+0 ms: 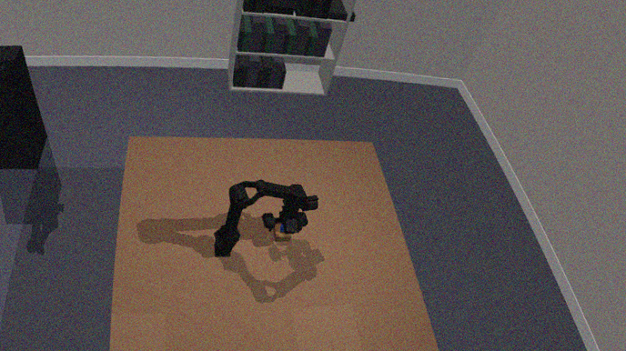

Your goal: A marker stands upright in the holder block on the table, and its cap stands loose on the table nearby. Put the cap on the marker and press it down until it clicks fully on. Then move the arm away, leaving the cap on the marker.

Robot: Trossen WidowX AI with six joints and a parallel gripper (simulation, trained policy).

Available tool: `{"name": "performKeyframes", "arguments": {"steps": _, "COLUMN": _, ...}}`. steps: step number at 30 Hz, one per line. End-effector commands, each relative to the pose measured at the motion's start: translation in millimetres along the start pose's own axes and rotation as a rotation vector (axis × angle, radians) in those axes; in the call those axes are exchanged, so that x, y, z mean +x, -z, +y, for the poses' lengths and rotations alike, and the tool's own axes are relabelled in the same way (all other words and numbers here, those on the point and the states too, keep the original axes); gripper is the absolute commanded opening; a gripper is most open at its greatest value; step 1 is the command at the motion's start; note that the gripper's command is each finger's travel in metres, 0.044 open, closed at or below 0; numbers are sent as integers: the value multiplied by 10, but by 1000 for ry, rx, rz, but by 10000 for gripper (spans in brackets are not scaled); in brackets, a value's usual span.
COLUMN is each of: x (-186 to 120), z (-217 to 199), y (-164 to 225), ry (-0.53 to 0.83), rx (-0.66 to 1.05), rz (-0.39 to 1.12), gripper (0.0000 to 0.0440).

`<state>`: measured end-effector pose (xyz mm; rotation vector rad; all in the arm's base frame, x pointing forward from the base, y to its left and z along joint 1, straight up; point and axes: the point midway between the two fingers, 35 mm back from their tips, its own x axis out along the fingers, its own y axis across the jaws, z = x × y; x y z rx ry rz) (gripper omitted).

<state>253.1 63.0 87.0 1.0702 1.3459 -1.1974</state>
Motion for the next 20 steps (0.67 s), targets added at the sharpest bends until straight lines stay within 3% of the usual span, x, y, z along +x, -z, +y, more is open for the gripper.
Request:
{"name": "performKeyframes", "arguments": {"steps": 1, "x": -66, "z": 18, "y": 6, "ry": -37, "rx": 1, "rz": 7, "gripper": 440}}
{"name": "performKeyframes", "arguments": {"steps": 20, "x": -592, "z": 56, "y": 0, "ry": -169, "rx": 7, "rz": 22, "gripper": 440}}
